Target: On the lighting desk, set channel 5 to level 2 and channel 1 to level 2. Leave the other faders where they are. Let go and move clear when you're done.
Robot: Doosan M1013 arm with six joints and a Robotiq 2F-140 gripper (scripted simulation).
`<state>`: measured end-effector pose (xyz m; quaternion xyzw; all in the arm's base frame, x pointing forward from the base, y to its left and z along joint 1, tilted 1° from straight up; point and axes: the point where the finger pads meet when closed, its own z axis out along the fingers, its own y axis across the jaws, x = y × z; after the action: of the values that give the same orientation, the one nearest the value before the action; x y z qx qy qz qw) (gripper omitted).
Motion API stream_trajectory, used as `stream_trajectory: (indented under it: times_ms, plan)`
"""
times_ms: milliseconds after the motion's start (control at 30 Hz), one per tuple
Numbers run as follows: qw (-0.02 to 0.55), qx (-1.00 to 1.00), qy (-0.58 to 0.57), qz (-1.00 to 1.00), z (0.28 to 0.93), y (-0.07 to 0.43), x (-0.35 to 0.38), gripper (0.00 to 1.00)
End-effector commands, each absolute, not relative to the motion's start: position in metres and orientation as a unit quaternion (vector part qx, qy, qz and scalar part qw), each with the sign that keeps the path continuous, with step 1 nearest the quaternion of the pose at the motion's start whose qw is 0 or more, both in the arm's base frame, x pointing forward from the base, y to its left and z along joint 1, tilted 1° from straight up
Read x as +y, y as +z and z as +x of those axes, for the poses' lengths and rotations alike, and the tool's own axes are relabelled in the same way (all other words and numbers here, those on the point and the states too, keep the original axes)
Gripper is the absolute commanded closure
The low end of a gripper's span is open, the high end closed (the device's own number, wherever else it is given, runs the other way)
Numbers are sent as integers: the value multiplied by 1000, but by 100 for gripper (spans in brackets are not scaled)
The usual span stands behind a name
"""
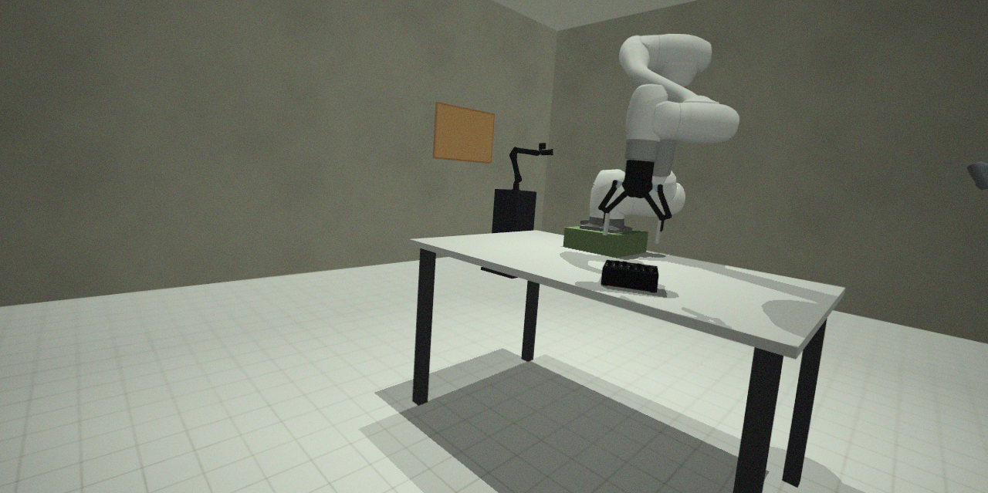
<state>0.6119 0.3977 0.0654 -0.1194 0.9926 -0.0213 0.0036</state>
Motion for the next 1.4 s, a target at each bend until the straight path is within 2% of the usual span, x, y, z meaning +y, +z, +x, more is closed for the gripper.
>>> stream_trajectory:
  times_ms: [0,500,567,600,1000,1367]
  plan:
    - [4,994,-21,-105,611,66,397,0]
    - [1,940,-6,341,550,89,378,0]
    - [1,940,-6,341,550,89,378,0]
    - [0,909,-4,417,546,91,377,0]
    - [2,722,-2,692,524,97,369,0]
    - [8,691,-5,722,524,97,369,0]
